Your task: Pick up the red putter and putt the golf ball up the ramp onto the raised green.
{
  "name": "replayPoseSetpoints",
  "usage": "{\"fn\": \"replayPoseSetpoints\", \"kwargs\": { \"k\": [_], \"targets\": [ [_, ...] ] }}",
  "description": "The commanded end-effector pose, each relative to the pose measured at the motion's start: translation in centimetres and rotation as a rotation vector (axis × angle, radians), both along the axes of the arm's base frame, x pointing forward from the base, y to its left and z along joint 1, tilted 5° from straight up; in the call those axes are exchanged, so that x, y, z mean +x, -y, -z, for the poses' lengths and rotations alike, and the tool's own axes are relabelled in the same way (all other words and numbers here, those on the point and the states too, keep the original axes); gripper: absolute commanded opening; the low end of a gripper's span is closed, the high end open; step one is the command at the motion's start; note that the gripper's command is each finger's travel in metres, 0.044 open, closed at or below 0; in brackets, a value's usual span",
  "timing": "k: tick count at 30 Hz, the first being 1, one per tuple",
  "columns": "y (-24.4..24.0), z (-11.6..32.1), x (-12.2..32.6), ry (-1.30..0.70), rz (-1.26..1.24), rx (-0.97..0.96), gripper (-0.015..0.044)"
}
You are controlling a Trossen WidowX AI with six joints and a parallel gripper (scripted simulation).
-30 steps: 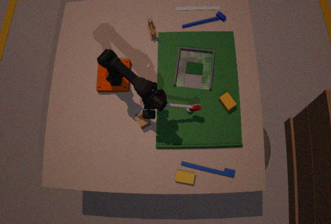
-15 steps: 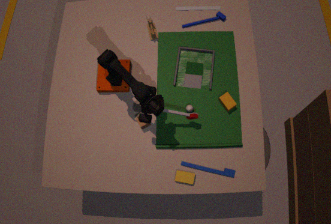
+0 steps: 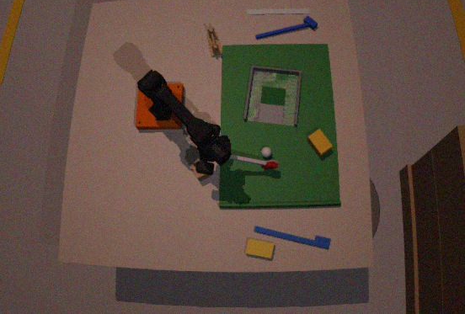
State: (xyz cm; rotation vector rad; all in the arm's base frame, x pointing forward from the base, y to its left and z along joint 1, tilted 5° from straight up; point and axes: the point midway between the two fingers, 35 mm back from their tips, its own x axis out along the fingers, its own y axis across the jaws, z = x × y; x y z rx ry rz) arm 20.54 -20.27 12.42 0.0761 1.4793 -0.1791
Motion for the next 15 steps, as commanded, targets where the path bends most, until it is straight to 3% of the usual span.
{"fn": "replayPoseSetpoints", "kwargs": {
  "k": [1, 15],
  "targets": [
    [0.1, 0.7, 0.0, 0.0, 0.005, -0.001, 0.0],
    [0.1, 1.9, 0.1, -0.001, 0.0, 0.001, 0.0]
  ]
}}
